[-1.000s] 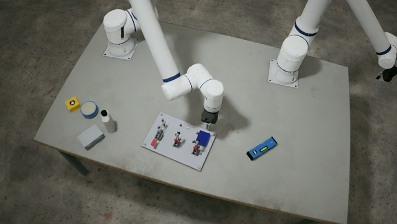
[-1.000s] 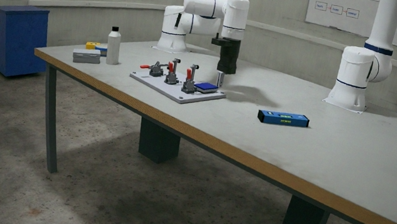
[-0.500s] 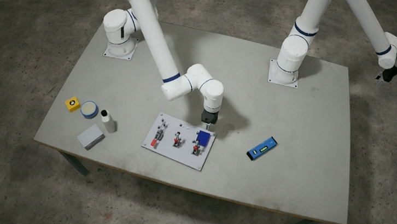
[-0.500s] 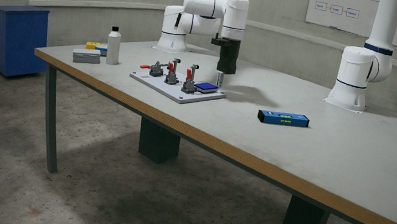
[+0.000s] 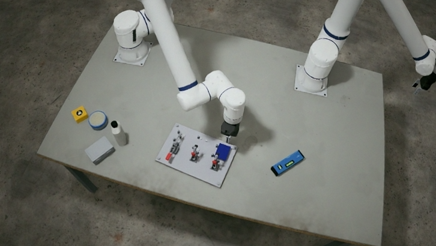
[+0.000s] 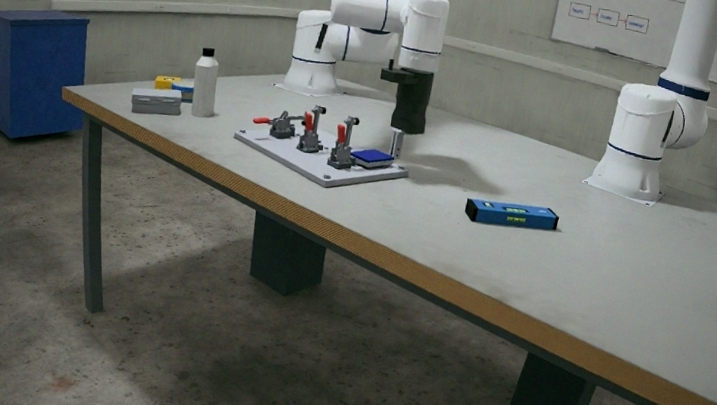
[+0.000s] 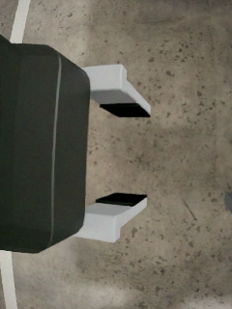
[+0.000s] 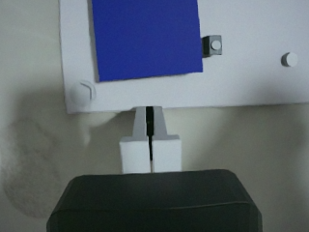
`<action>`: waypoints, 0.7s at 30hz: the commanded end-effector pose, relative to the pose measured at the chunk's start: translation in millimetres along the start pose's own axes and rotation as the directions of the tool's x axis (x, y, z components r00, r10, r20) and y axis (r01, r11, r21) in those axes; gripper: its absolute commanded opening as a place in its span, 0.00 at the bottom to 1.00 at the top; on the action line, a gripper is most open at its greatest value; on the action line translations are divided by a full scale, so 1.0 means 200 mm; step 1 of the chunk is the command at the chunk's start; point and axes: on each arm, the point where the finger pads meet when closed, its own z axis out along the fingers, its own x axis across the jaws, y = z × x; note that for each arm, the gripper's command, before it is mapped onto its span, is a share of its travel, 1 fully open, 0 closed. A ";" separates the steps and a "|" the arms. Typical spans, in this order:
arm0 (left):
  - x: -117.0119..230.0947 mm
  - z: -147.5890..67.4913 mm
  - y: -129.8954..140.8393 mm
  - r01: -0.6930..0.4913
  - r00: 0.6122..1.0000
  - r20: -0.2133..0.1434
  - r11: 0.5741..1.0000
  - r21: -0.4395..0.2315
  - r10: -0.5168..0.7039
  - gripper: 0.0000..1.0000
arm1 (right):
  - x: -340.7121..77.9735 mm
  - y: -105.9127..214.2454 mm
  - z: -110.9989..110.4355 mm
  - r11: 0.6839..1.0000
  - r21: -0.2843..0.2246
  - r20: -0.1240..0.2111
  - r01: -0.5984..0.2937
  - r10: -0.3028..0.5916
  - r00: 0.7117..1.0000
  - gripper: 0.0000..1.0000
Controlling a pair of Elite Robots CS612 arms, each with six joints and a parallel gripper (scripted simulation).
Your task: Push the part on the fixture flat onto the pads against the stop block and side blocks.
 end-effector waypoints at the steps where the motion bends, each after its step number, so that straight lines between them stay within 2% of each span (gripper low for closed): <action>1: 0.00 0.00 0.00 0.000 1.000 0.000 1.000 -0.002 0.000 1.00 | 0.00 0.00 -0.01 1.000 0.001 0.002 0.000 0.000 1.000 0.00; 21: 0.00 0.00 0.00 0.000 1.000 0.000 1.000 -0.002 0.000 1.00 | 0.00 -0.02 -0.01 1.000 0.001 0.002 0.000 0.000 1.000 0.00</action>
